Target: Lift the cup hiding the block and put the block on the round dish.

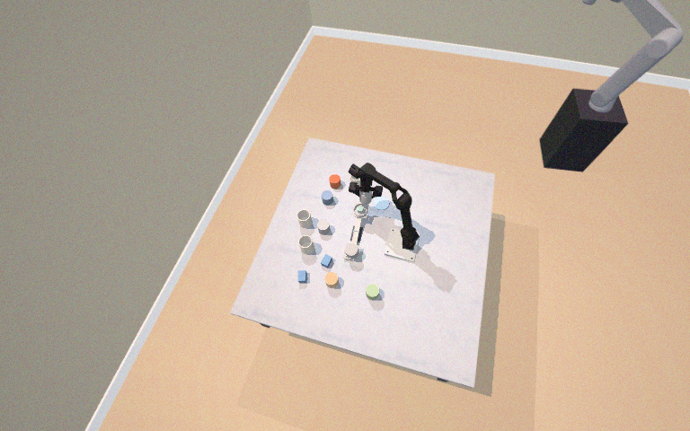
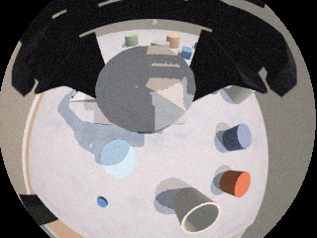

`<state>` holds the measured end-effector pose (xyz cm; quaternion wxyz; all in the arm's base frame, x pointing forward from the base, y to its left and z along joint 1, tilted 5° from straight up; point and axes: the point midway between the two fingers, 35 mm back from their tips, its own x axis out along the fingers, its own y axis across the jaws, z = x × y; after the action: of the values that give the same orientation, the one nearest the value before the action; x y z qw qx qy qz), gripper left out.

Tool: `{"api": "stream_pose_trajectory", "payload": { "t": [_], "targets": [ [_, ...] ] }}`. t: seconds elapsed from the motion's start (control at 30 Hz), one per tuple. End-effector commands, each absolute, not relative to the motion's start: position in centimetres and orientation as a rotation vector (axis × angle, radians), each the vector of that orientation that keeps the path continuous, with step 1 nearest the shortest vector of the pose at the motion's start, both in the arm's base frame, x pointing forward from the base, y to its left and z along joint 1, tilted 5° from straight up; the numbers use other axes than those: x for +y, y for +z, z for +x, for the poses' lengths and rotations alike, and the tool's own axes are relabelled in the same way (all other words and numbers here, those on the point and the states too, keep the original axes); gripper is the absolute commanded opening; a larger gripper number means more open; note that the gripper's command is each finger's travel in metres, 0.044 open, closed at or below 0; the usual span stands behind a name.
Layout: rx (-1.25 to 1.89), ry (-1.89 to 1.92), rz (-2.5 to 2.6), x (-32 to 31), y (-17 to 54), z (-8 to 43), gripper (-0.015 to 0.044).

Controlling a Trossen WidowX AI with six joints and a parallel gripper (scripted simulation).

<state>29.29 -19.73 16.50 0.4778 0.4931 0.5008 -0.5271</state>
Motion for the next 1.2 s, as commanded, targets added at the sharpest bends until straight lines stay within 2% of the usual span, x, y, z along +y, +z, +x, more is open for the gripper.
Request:
{"api": "stream_pose_trajectory", "payload": {
  "t": [0.0,1.17],
  "targets": [
    [1.210,-1.286,1.197,-20.9,16.5,28.0,0.0000],
    [1.209,-1.296,1.186,-27.8,12.8,17.3,0.0000]
  ]
}}
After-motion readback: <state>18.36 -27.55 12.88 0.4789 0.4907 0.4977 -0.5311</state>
